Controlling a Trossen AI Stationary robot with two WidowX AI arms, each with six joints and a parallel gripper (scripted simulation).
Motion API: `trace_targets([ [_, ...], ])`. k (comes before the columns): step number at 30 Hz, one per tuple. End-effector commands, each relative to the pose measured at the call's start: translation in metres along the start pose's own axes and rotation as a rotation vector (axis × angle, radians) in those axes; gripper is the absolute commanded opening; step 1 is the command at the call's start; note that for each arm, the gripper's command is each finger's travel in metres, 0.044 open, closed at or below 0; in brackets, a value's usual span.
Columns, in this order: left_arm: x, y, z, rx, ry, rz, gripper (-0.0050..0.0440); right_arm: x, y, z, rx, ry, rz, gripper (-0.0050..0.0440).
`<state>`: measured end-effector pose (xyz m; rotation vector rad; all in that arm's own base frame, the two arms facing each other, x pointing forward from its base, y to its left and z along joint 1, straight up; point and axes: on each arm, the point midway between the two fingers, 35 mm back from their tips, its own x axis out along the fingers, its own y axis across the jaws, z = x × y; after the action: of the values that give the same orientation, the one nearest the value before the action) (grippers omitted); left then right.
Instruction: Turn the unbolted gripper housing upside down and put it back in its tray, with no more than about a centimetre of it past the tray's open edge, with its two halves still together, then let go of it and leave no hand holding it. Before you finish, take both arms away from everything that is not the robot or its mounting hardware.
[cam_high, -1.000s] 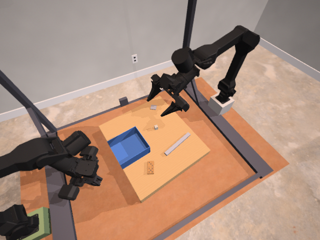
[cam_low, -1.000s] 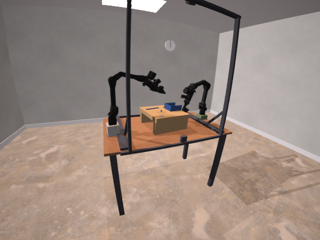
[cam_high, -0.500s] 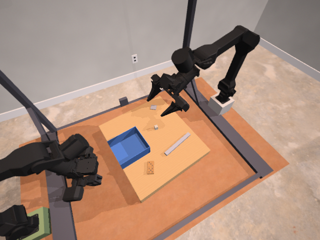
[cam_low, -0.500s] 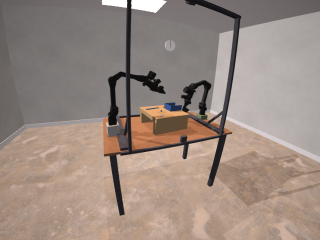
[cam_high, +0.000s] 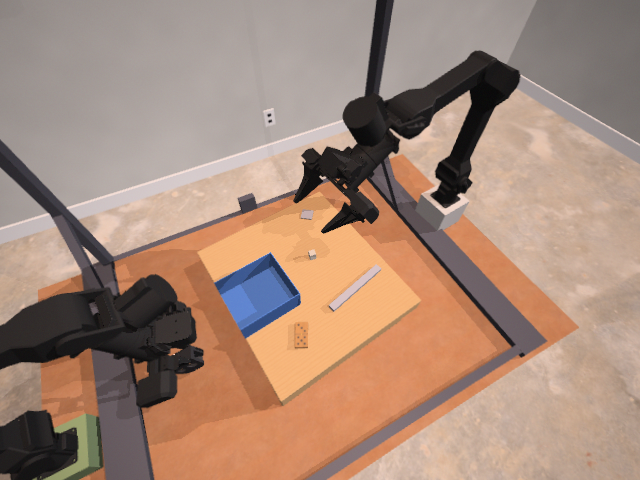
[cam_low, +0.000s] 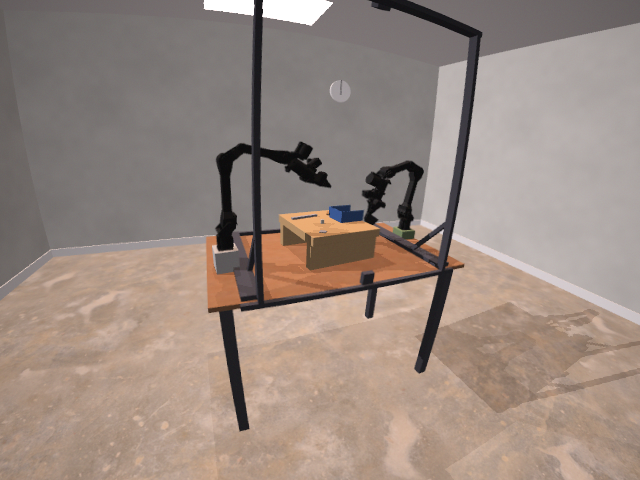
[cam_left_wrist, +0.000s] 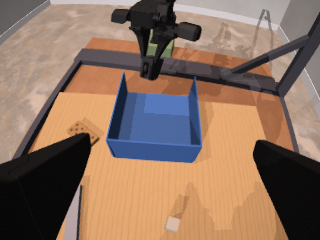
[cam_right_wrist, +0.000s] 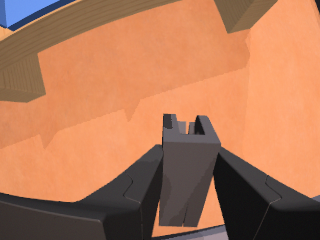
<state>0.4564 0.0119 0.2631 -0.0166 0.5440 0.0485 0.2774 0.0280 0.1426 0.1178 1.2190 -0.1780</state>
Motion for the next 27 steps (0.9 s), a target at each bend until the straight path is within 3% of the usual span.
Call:
trace_targets([
  [1,-0.0070,-0.0003,0.0075,0.005,-0.022,-0.003,0.0440,-0.0062,-0.0003,0.0025,-0.076,-0.024,0.041,0.0112],
  [27,-0.0070,-0.0003,0.0075,0.005,-0.022,-0.003,0.0440,-0.0062,-0.0008,0.0023,-0.438,-0.026,0.165,0.0112],
])
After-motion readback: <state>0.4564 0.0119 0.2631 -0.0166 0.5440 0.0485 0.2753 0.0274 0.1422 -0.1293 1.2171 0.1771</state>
